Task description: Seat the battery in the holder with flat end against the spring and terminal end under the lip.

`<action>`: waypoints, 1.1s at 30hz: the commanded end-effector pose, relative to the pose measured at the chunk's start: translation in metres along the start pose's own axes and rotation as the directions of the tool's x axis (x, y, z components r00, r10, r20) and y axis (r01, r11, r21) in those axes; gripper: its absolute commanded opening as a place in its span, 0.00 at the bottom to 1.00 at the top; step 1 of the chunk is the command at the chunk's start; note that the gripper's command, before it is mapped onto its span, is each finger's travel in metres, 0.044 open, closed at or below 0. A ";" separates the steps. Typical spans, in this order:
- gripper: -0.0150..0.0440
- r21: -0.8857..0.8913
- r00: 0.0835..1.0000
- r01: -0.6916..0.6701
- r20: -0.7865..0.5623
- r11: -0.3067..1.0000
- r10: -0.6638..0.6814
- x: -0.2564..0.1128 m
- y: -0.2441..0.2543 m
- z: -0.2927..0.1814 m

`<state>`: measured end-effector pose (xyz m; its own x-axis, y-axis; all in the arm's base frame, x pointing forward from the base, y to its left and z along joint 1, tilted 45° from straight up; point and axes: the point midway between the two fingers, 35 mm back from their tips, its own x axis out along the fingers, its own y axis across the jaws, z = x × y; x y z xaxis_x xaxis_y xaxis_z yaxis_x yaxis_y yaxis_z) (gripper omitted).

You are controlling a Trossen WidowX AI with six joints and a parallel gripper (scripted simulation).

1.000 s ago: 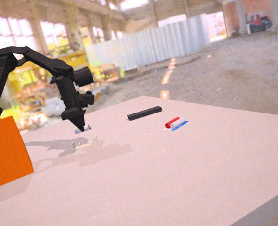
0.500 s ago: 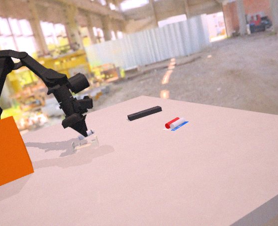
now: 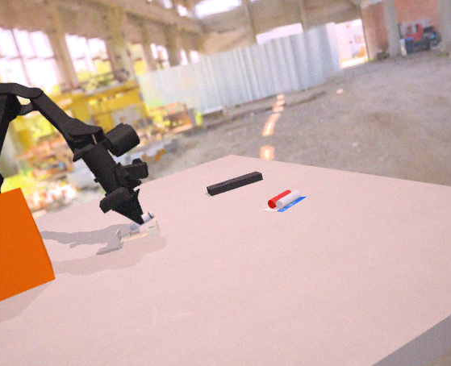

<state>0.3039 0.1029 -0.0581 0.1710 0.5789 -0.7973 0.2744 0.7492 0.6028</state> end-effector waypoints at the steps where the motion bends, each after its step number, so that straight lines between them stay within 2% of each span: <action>1: 0.36 0.004 1.000 0.006 0.029 1.000 -0.006 0.001 0.000 -0.001; 25: 0.36 0.021 0.981 0.013 0.193 1.000 -0.017 0.006 0.002 -0.011; 33: 0.36 0.022 0.980 0.013 0.197 1.000 -0.017 0.005 0.003 -0.016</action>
<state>0.2929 0.1130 -0.0609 0.3445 0.4952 -0.7976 0.2933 0.7503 0.5925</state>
